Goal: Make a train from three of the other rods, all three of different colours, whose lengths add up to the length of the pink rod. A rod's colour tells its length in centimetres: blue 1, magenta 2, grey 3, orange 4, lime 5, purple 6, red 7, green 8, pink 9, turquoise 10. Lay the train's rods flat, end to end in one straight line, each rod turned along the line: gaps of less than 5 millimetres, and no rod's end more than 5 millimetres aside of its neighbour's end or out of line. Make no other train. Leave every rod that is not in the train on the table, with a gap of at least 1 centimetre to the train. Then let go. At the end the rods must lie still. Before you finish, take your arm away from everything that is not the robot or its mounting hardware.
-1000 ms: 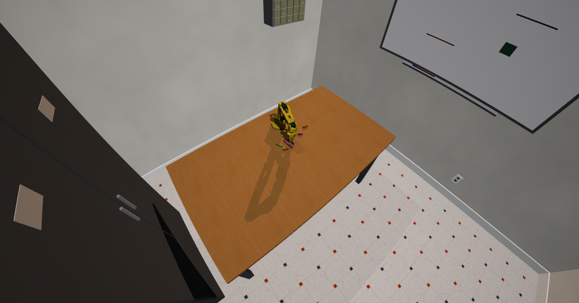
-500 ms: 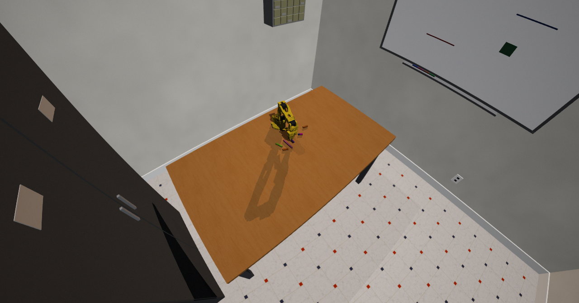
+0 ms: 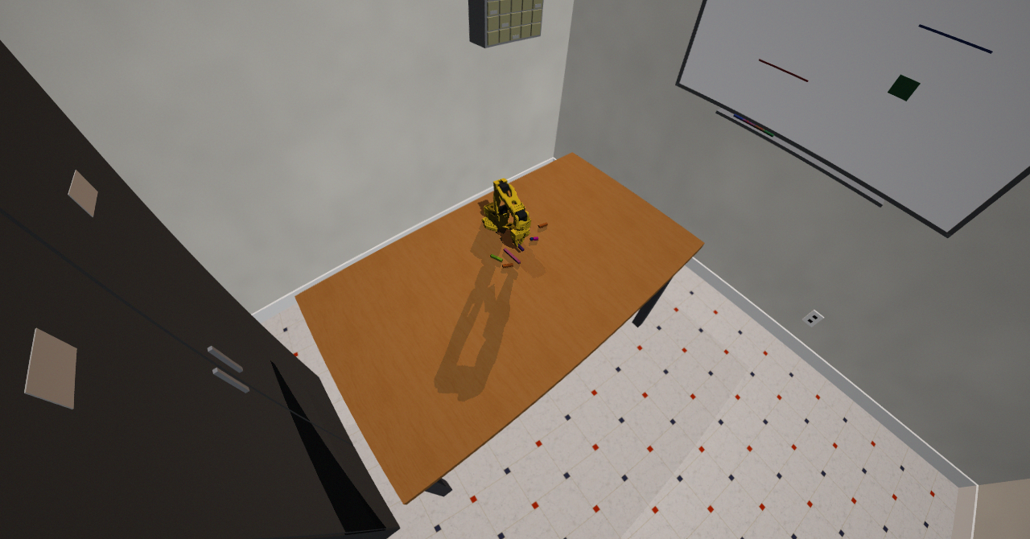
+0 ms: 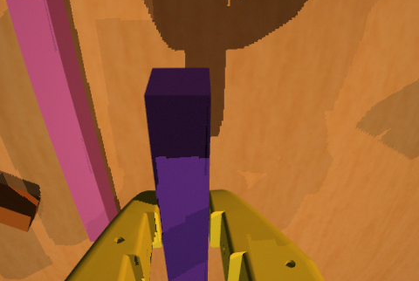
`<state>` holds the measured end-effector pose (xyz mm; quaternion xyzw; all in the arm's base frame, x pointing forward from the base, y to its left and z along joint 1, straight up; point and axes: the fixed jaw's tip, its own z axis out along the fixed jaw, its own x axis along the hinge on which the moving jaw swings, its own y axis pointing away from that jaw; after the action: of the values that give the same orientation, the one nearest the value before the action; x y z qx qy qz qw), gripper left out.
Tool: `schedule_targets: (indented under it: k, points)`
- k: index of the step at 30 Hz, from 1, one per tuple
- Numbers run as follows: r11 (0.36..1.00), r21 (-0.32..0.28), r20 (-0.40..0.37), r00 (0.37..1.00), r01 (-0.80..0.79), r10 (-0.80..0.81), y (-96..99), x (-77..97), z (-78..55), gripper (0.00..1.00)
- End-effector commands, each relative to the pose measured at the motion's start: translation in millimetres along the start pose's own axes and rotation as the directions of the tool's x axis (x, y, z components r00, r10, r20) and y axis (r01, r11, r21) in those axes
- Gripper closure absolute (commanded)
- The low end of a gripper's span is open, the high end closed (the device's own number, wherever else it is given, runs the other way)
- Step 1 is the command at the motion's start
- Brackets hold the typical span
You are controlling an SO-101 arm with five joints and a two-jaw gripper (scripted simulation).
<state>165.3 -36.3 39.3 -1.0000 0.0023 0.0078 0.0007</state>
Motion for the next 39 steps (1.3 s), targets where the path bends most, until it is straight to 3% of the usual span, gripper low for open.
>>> schedule_targets:
  k: [1,5,13,15,28,30,32,36,39]
  points:
    - [1.0,-0.014,-0.095,0.995,0.002,-0.003,0.2,12.2,-16.2,1.0]
    - [0.998,-0.017,-0.095,0.994,0.061,-0.062,-6.5,15.8,-16.2,1.0]
    - [0.939,-0.029,-0.092,0.935,0.342,-0.343,-42.3,29.6,-15.8,1.0]
    - [0.939,-0.029,-0.092,0.935,0.342,-0.343,-42.3,29.6,-15.8,1.0]
    - [0.695,-0.046,-0.083,0.691,0.717,-0.718,-106.2,35.5,-12.9,1.0]
    - [0.649,-0.048,-0.082,0.645,0.759,-0.76,-115.4,34.6,-12.3,1.0]
    - [0.649,-0.048,-0.082,0.645,0.759,-0.76,-115.4,34.6,-12.3,1.0]
    - [0.529,-0.053,-0.078,0.525,0.847,-0.848,-137.7,30.7,-10.6,1.0]
    - [0.491,-0.054,-0.076,0.487,0.869,-0.87,-144.2,29.0,-10.0,1.0]
